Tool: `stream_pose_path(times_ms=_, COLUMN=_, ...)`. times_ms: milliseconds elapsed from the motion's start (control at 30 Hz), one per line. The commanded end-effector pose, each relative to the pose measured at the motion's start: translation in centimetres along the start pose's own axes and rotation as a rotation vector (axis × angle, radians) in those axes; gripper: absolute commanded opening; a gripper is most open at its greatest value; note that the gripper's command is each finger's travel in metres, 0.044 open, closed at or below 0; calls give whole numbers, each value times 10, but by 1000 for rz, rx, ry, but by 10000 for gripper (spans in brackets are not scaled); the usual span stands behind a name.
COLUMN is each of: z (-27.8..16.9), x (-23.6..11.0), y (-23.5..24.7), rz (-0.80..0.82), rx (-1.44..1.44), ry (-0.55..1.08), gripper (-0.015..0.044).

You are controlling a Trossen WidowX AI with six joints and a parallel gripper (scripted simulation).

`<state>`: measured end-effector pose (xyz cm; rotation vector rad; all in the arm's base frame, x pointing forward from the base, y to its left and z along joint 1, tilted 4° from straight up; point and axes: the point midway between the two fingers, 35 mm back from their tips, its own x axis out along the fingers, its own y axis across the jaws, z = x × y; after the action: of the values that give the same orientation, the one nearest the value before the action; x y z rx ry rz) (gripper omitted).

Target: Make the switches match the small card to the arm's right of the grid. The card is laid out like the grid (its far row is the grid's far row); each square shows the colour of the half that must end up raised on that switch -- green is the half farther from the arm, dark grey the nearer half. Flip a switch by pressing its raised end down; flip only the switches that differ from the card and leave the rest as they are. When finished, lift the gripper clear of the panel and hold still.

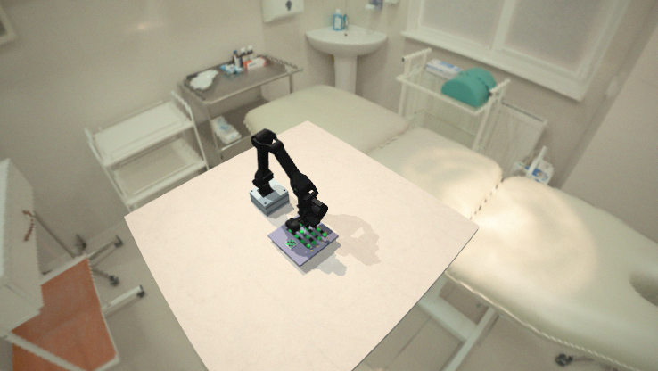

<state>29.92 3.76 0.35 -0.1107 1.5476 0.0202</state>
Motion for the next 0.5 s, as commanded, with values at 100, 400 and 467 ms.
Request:
stream_pose_path(times_ms=100, z=-2, x=-61, y=0, rz=1, rx=-2, ry=-24, gripper=0)
stream_pose_path(times_ms=400, z=-14, x=-64, y=-45, rz=-3, rx=-2, ry=-25, gripper=0)
stream_pose_path(times_ms=467, z=-20, x=-64, y=-61, rz=-5, rx=-2, ry=-24, gripper=0)
